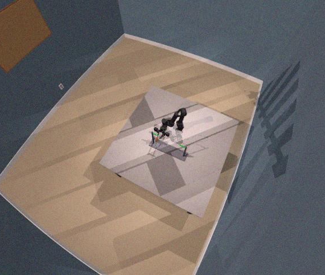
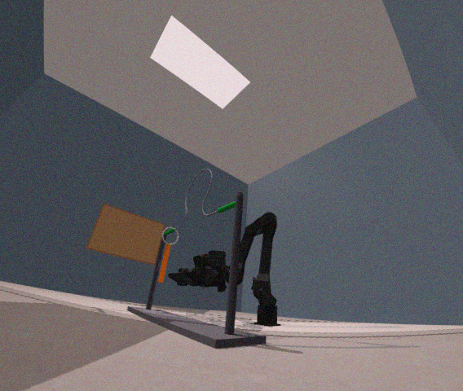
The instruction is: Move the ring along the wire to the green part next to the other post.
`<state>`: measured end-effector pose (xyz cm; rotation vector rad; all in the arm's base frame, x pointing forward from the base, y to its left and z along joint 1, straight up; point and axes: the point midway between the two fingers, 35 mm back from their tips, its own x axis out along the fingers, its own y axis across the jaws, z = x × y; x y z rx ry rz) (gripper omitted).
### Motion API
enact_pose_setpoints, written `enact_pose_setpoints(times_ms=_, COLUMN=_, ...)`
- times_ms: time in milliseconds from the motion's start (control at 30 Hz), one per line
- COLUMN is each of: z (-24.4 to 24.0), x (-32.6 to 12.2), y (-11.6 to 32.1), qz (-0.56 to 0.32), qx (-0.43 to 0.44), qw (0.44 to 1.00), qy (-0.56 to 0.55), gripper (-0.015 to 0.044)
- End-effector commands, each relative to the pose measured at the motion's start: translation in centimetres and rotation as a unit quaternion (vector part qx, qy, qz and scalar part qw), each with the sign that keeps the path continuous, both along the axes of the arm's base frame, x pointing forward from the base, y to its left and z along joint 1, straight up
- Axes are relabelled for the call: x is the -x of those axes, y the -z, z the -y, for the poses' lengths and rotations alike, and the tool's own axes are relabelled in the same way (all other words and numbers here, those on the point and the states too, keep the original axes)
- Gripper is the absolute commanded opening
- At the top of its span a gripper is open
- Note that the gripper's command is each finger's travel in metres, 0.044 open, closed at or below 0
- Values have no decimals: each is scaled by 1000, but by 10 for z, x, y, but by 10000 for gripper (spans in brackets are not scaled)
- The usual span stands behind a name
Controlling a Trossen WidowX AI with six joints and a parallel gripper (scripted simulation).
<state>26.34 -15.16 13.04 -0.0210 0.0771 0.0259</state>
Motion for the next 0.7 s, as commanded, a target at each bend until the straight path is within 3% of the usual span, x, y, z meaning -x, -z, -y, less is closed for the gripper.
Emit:
enact_pose_setpoints(times_ms=0, z=1, x=-6, y=1, qz=-1, qx=-3, qw=1000, qy=1, gripper=160)
enact_pose_setpoints(times_ms=667, z=2, x=-37, y=2, qz=0, qx=-2, qw=1000, qy=1, gripper=160)
